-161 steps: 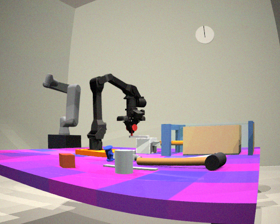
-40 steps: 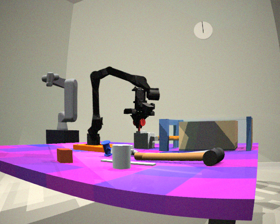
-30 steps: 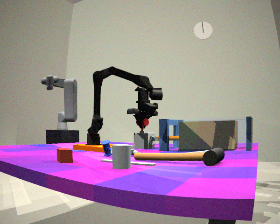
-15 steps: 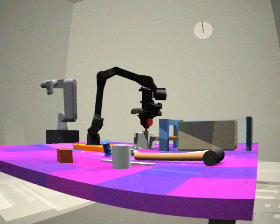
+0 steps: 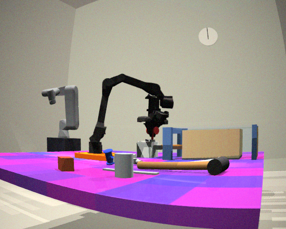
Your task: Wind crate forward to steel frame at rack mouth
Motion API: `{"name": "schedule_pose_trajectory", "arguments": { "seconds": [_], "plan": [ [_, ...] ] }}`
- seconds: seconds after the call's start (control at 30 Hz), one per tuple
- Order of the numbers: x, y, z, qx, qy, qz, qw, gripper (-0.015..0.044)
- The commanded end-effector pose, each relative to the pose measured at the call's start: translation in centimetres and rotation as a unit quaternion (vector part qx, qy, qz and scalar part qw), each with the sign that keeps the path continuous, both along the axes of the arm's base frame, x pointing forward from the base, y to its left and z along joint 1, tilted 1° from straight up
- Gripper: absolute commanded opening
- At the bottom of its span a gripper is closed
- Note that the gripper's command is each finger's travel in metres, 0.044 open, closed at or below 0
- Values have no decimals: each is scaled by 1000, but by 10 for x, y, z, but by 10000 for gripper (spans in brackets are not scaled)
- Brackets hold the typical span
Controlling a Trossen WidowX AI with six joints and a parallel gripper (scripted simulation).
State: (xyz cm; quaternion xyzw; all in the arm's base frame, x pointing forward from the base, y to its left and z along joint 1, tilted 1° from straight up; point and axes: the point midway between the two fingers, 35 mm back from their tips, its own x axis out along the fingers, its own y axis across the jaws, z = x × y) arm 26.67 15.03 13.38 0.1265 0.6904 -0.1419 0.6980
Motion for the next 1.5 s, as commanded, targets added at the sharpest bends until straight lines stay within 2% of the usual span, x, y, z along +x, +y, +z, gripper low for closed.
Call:
{"name": "schedule_pose_trajectory", "arguments": {
  "seconds": [0.0,1.47],
  "plan": [
    [14,15,1,17,-17,1,1000,0],
    [38,70,4,20,-18,1,1000,0]
  ]
}}
